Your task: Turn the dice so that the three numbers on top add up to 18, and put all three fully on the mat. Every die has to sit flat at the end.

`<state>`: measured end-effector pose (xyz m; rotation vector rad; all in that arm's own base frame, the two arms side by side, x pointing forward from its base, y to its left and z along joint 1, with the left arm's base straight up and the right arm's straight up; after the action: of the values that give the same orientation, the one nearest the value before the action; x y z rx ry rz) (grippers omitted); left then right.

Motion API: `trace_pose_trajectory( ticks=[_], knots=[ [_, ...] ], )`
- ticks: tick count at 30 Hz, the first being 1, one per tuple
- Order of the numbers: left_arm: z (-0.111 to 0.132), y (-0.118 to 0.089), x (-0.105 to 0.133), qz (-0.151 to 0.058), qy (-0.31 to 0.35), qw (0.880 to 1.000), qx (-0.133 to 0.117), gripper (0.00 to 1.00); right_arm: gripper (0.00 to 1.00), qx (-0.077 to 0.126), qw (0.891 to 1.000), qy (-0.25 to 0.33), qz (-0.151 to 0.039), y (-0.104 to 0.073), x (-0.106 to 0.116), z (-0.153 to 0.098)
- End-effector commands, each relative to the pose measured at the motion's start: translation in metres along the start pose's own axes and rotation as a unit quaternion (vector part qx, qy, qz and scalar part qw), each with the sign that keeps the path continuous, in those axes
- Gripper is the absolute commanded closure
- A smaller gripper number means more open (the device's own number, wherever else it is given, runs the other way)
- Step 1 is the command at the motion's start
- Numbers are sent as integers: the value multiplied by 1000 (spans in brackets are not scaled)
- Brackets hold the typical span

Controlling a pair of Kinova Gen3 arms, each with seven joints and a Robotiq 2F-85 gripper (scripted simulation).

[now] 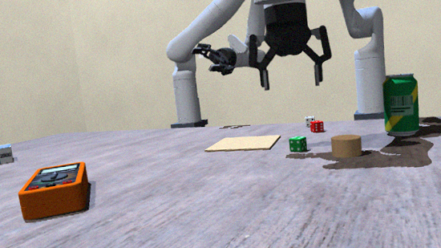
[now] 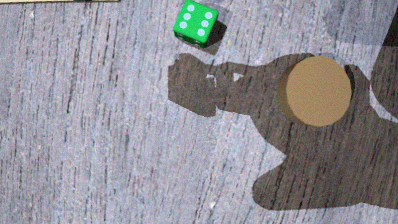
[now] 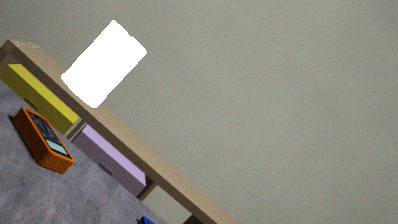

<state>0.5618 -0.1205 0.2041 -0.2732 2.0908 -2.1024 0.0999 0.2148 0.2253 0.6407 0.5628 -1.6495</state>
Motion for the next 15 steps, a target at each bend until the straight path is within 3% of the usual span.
trace_pose_trajectory(
  ticks=[1, 7, 15],
  knots=[
    [0, 1, 0, 2, -43, 999, -2, 2, 2, 0, 1000, 1, 0, 0, 0, 0],
    [0, 7, 1, 1, -146, 989, -2, 2, 2, 0, 1000, 1, 0, 0, 0, 0],
    [-1, 12, 2, 2, -267, 964, -1, 2, 2, 0, 1000, 1, 0, 0, 0, 0]
  ],
)
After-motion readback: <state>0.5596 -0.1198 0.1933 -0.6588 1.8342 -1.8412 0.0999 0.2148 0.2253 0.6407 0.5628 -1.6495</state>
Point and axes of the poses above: on each arm, the point where the finger pads meet when closed, its own y axis out along the fingers, its own z axis across the jaws, x = y × z, the point moved 8 cm from there along -y, back along the fingers, and after that the axes turned 3 degrees about -y, right-handed, at the moved point
